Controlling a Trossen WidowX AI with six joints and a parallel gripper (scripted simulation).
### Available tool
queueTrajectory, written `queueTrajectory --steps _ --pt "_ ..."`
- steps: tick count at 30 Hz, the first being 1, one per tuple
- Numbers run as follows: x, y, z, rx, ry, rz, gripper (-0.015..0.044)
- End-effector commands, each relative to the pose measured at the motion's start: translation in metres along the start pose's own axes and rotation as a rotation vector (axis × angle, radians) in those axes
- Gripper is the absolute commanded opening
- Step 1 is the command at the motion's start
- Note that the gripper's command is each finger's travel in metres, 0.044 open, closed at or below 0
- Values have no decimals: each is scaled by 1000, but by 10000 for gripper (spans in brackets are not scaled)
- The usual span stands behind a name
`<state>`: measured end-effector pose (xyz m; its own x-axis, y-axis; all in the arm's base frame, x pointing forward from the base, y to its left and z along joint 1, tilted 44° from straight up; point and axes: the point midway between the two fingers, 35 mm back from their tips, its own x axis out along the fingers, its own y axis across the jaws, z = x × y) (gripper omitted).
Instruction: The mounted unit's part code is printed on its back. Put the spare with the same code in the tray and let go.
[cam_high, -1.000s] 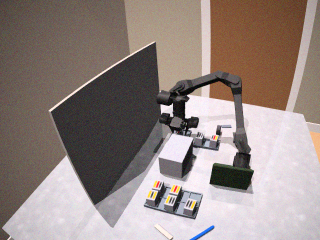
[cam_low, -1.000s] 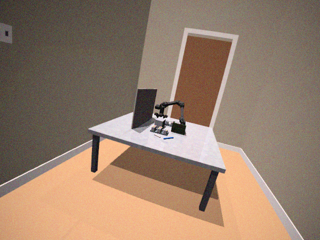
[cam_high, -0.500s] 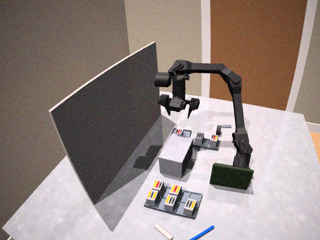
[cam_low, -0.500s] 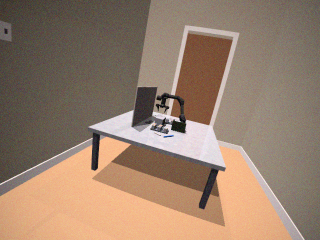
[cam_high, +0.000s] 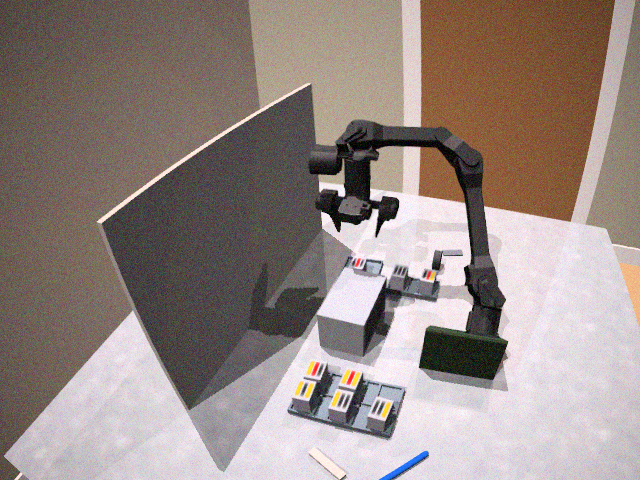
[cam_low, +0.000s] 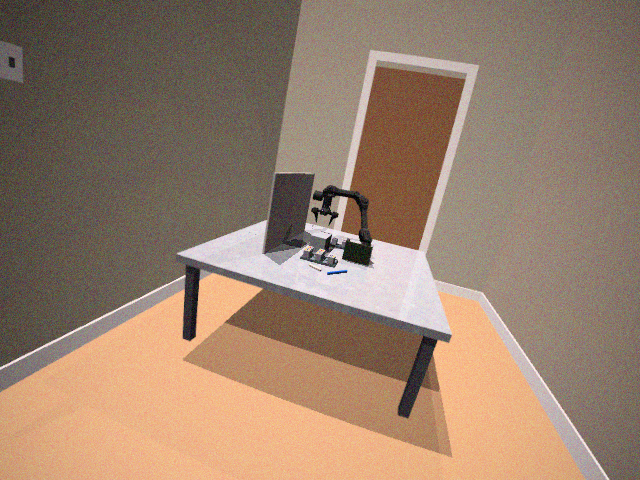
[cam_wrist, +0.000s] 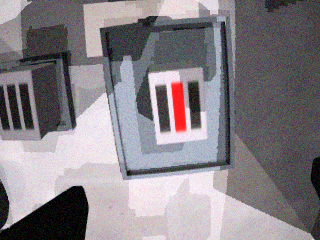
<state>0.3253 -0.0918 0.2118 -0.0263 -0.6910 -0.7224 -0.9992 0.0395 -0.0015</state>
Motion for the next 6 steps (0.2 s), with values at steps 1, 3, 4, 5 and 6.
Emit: queueTrajectory --steps 1,3,4,5,6 --pt "0 0 0 -4 -1 -1 440" --pt "0 0 0 -4 -1 -1 440" --pt "0 0 0 -4 -1 -1 440" --pt "0 0 0 -4 -1 -1 440" --pt "0 0 0 -4 -1 -1 440"
